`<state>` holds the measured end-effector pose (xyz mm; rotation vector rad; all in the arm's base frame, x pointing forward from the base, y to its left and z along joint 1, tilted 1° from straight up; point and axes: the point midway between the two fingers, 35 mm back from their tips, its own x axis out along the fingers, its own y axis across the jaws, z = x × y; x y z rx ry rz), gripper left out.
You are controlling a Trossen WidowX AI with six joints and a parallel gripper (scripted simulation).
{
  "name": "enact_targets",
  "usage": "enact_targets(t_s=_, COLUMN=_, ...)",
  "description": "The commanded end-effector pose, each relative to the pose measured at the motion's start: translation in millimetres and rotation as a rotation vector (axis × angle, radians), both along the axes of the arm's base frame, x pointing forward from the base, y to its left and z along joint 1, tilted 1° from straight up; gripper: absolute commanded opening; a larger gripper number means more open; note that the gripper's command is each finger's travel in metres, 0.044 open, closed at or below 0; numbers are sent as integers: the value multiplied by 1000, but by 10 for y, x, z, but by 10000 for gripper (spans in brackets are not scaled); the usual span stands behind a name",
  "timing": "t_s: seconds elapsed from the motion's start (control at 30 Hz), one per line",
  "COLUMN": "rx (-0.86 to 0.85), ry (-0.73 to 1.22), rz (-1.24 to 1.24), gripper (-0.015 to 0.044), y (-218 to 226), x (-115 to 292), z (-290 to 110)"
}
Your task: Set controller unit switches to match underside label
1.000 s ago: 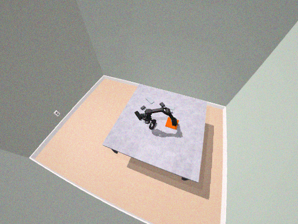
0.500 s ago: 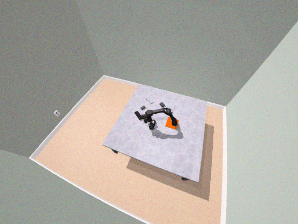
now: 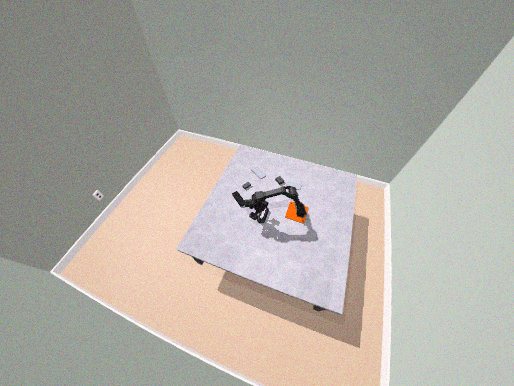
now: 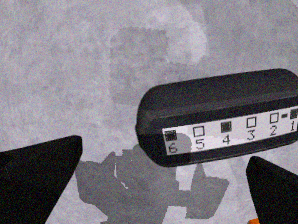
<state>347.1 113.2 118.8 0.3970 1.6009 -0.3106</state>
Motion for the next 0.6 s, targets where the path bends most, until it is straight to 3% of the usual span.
enact_targets(t_s=0.0, rx=-57, ry=1, rz=-800, gripper=440, y=49, x=-127, z=-49)
enact_targets(t_s=0.3, rx=-58, ry=3, rz=-1270, gripper=440, y=92, x=-159, z=-64)
enact_targets(t_s=0.57, rx=-58, ry=3, rz=-1280, gripper=440, y=92, x=-160, z=-64)
